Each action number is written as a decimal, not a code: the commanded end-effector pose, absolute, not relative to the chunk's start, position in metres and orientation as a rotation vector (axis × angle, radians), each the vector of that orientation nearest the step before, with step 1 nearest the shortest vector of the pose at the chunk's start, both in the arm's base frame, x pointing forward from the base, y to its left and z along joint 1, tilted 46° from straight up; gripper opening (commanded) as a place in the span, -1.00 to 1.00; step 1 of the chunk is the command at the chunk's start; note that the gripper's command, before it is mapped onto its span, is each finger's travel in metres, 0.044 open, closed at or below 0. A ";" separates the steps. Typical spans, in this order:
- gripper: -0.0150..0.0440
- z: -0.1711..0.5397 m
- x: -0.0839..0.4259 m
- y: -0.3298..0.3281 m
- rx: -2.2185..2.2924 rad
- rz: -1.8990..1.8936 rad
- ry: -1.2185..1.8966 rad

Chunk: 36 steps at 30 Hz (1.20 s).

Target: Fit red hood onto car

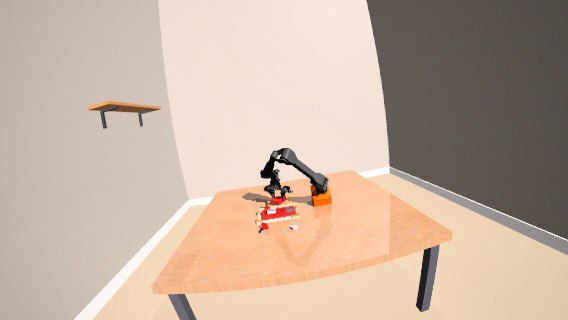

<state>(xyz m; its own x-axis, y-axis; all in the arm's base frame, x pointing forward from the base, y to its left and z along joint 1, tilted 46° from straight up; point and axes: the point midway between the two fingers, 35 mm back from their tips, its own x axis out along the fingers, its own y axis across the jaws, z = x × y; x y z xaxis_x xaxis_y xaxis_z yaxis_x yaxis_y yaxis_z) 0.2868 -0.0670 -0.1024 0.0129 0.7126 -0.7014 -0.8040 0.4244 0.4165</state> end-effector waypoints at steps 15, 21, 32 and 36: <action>-0.49 -0.061 0.287 -0.112 -0.125 1.178 1.010; -0.49 -0.050 0.286 -0.123 -0.125 1.178 1.011; -0.49 -0.037 0.293 -0.117 -0.074 1.147 1.050; -0.49 -0.026 0.300 -0.108 -0.024 1.111 1.092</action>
<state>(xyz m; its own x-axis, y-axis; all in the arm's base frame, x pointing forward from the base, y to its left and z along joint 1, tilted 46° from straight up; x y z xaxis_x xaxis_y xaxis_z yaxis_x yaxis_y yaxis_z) 0.2952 -0.1139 -0.0348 0.0099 0.7039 -0.7103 -0.7485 0.4762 0.4615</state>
